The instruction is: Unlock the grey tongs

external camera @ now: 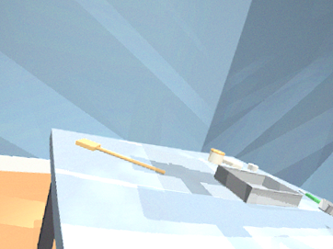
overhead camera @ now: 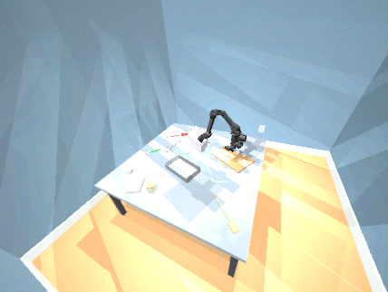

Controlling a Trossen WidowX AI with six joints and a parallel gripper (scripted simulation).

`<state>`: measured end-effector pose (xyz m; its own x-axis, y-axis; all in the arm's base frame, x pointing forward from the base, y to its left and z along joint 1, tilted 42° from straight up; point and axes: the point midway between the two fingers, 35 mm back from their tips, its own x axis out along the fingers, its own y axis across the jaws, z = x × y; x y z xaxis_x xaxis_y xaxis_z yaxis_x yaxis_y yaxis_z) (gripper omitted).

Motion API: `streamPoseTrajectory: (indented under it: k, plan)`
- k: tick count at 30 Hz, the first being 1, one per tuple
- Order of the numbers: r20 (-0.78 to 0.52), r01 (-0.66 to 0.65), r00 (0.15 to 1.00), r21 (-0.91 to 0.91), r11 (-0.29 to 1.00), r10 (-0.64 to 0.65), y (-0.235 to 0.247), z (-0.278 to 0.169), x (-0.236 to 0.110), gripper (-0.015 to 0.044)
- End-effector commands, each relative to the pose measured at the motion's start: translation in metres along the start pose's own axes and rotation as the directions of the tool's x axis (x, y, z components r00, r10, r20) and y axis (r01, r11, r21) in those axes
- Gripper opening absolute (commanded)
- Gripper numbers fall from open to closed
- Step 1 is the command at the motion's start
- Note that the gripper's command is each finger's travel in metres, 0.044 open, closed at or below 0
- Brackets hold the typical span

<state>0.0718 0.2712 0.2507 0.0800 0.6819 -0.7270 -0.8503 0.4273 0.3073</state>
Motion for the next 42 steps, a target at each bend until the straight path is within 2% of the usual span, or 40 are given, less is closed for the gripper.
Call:
streamPoseTrajectory:
  k: [1, 23, 42]
  plan:
    - [0.002, 0.004, 1.000, 0.003, 1.000, -0.004, -0.001, 0.000, 0.005, -0.0150]
    - [0.003, 0.006, 1.000, 0.002, 1.000, -0.006, 0.000, -0.005, 0.035, -0.0150]
    - [-0.002, 0.003, 1.000, -0.001, 1.000, -0.003, 0.000, -0.006, 0.034, 0.0349]
